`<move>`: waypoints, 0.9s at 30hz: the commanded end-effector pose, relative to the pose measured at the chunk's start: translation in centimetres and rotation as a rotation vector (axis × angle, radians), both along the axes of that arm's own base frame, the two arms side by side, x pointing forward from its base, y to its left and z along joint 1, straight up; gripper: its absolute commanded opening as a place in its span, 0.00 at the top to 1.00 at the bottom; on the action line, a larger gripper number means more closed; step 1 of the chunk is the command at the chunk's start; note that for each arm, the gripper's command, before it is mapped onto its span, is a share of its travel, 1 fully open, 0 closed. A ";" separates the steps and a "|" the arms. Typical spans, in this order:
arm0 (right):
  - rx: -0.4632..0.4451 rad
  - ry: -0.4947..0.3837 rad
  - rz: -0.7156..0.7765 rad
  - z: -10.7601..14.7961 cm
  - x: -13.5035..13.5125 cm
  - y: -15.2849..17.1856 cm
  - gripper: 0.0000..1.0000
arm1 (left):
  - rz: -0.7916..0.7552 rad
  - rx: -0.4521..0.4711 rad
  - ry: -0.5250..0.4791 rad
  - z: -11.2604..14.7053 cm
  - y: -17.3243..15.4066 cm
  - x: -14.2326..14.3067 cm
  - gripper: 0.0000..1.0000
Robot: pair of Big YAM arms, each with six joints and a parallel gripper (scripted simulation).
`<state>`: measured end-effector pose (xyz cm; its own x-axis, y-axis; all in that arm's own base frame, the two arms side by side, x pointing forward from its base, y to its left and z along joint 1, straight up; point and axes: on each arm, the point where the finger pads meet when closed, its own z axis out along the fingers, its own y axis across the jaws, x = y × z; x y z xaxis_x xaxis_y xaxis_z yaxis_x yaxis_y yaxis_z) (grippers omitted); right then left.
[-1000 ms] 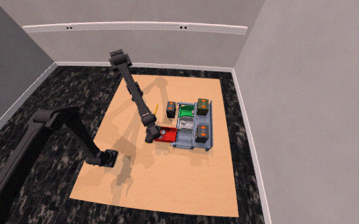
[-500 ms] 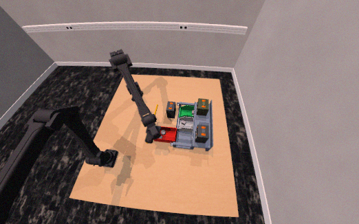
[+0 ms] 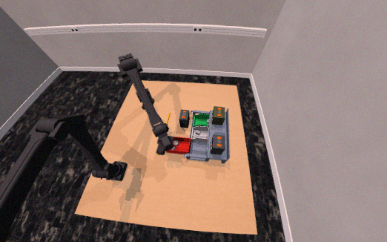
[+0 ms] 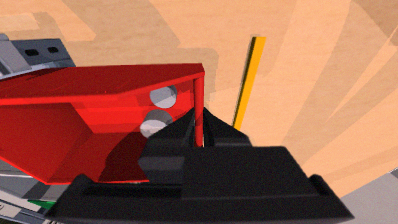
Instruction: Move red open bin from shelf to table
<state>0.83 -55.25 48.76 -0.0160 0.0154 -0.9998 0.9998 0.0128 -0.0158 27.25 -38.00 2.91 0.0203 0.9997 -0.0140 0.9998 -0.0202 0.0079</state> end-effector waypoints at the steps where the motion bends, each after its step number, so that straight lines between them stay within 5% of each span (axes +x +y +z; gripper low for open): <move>1: -0.015 -0.016 -0.007 1.3 -0.6 0.8 0.00 | 0.005 -0.012 -0.007 -0.2 -0.3 0.2 1.00; 27: -0.015 -0.016 -0.007 1.3 -0.6 0.8 0.00 | 0.002 -0.007 -0.008 -0.3 -0.4 0.8 1.00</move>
